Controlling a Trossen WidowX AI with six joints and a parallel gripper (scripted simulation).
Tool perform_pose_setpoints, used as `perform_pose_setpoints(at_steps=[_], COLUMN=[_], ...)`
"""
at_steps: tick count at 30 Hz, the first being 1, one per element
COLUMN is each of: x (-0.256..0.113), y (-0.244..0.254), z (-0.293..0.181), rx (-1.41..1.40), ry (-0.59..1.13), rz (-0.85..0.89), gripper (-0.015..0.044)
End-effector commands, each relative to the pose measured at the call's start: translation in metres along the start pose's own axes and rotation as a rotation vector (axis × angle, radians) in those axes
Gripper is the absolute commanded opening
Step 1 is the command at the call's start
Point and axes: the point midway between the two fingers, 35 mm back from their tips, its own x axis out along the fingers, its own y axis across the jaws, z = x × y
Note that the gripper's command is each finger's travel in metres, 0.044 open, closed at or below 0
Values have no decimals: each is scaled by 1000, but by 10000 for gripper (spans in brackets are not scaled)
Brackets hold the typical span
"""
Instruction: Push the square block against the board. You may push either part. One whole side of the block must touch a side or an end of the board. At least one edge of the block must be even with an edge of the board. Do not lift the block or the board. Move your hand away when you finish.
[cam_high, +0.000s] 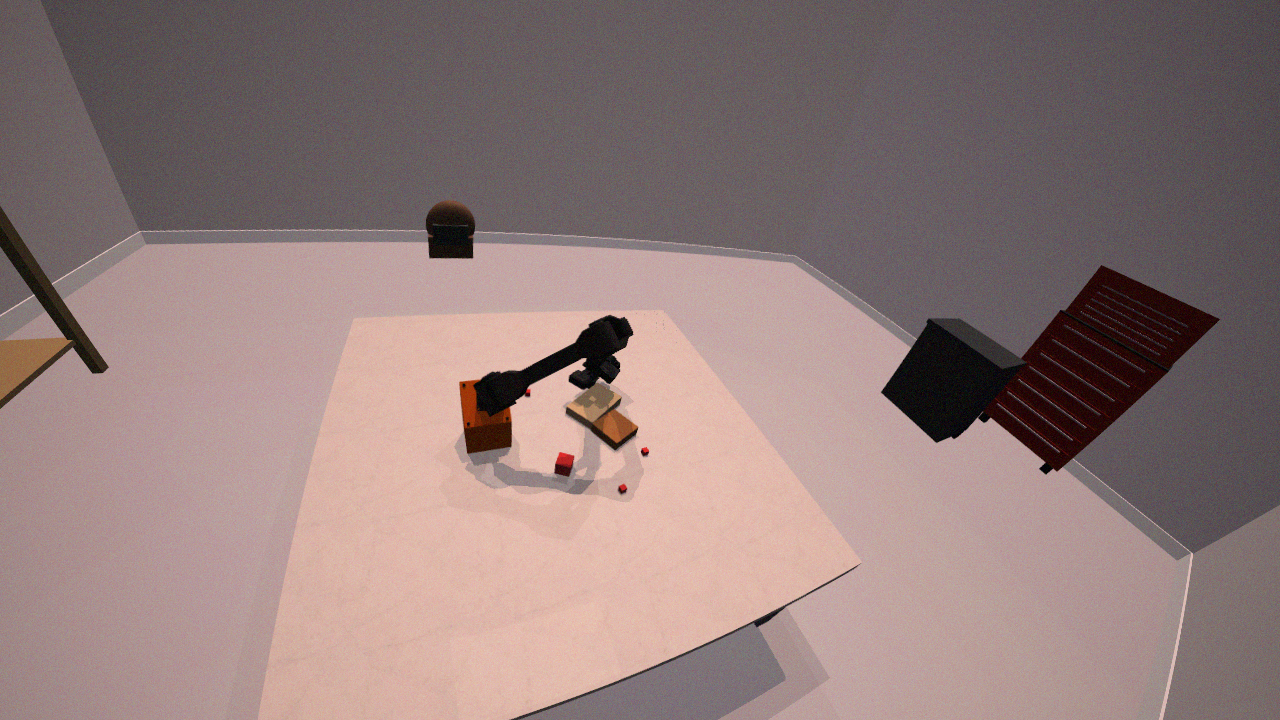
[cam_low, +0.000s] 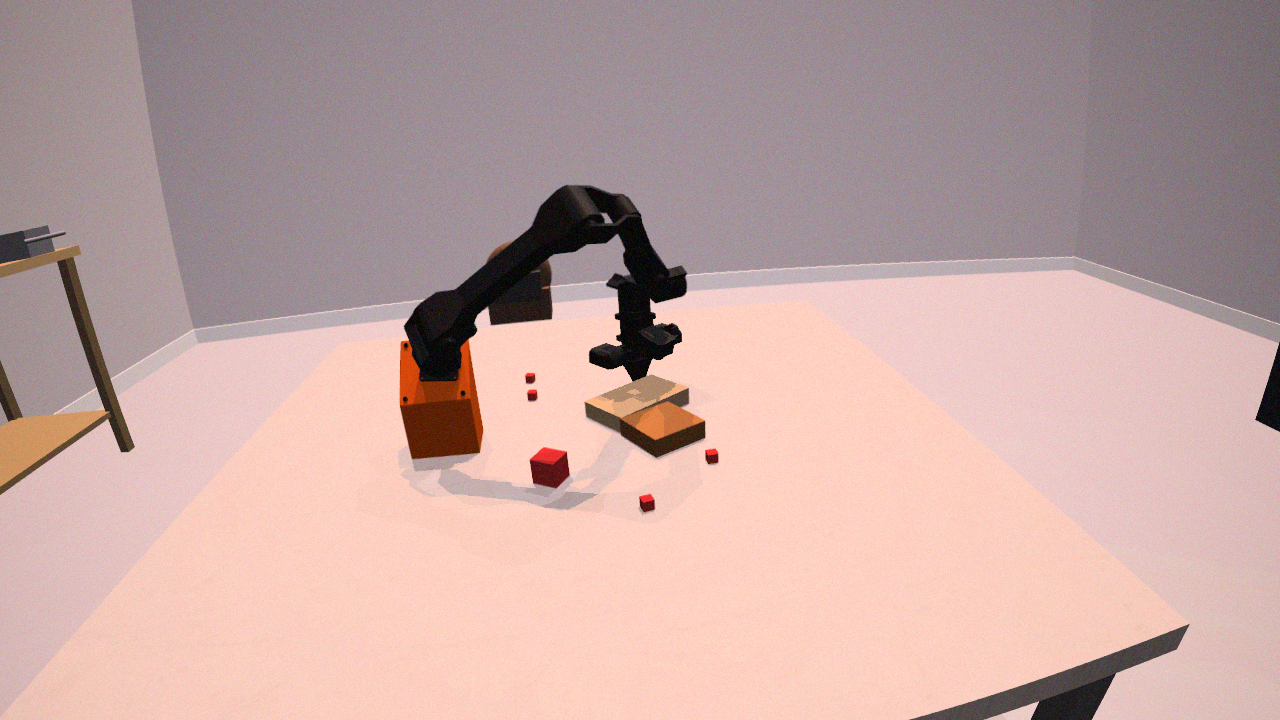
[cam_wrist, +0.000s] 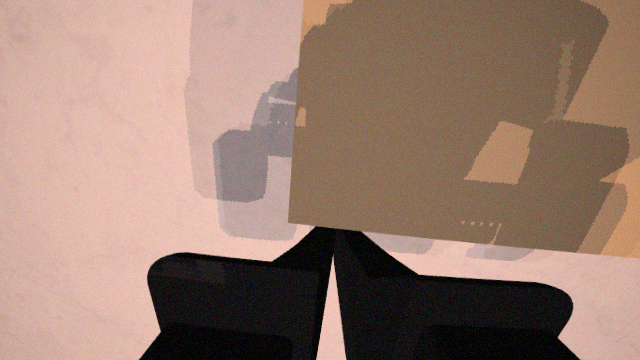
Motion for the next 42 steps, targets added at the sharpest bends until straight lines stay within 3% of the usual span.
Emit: perform_pose_setpoints(at_steps=[1,15,42], x=[0,0,0], y=[0,0,2], z=[10,28,-15], rx=[2,2,2], ry=[-6,-6,-5], rz=[-2,-2,-2], gripper=[0,0,0])
